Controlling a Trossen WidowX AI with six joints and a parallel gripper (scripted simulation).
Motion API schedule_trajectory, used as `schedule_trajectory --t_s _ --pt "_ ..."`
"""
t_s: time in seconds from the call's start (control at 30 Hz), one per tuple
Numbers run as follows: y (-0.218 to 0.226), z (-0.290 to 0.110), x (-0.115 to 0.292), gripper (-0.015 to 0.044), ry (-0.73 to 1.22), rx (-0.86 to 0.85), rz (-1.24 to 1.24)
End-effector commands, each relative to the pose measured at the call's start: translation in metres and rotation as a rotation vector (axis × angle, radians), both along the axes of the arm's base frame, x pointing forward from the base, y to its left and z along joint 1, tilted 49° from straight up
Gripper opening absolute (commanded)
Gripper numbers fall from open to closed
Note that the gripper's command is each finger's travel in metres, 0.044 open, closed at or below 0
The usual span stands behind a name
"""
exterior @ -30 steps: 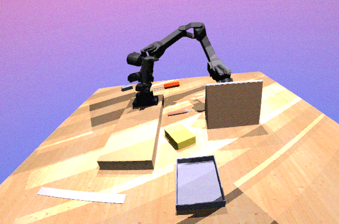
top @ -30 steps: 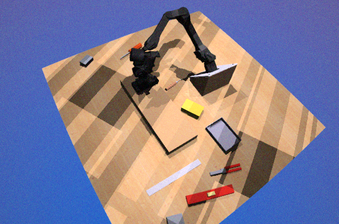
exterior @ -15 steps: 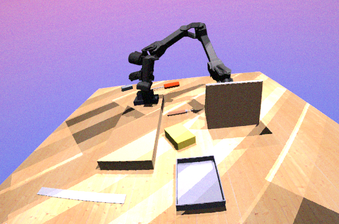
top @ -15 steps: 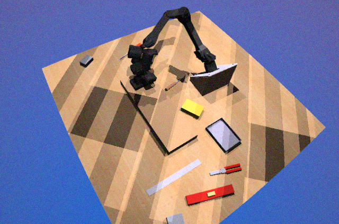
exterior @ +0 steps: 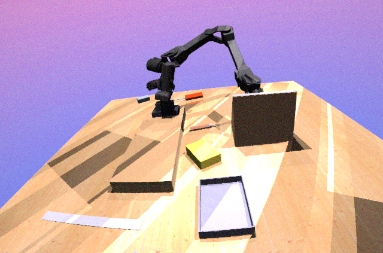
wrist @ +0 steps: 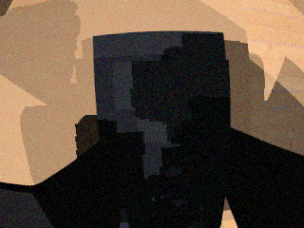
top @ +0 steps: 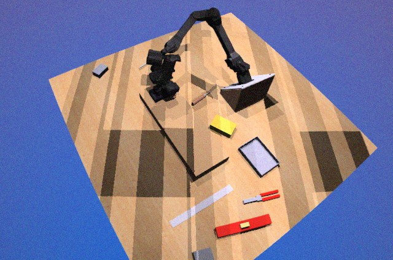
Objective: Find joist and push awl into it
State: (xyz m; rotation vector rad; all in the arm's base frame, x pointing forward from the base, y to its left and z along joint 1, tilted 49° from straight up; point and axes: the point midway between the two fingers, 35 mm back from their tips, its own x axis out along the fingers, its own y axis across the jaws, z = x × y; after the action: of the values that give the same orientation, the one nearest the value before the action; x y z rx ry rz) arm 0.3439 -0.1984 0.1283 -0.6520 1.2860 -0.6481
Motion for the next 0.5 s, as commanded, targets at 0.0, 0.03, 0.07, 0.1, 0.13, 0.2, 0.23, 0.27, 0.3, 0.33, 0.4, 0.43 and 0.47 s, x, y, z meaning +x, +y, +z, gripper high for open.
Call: schedule_trajectory --t_s 0.0,0.03,0.07,0.1,0.13,0.2,0.23,0.27,0.3,0.33,0.4,0.43,0.47 --pt "0.001 -0.001 0.0 0.0 0.001 0.001 0.002" --pt "0.001 -0.001 0.0 0.0 0.001 0.001 0.002" --pt "0.001 -0.001 0.0 0.0 0.001 0.001 0.002" --pt "0.001 -0.001 0.0 0.0 0.001 0.001 0.002" --pt "0.002 0.0 0.0 0.0 0.001 0.001 0.001" --pt "0.005 0.003 0.002 0.0 0.001 0.002 0.001" --pt "0.007 0.005 0.003 0.0 0.001 0.003 0.001" --pt "0.01 0.008 0.004 0.0 0.001 0.004 0.0" --pt "0.014 0.011 0.005 0.0 0.001 0.005 0.0" --pt "0.018 0.015 0.006 0.0 0.002 0.005 -0.001" --pt "0.026 0.022 0.008 0.0 0.002 0.006 -0.002" --pt "0.03 0.026 0.009 0.0 0.002 0.007 -0.002" --pt "0.034 0.03 0.01 0.0 0.002 0.007 -0.002"
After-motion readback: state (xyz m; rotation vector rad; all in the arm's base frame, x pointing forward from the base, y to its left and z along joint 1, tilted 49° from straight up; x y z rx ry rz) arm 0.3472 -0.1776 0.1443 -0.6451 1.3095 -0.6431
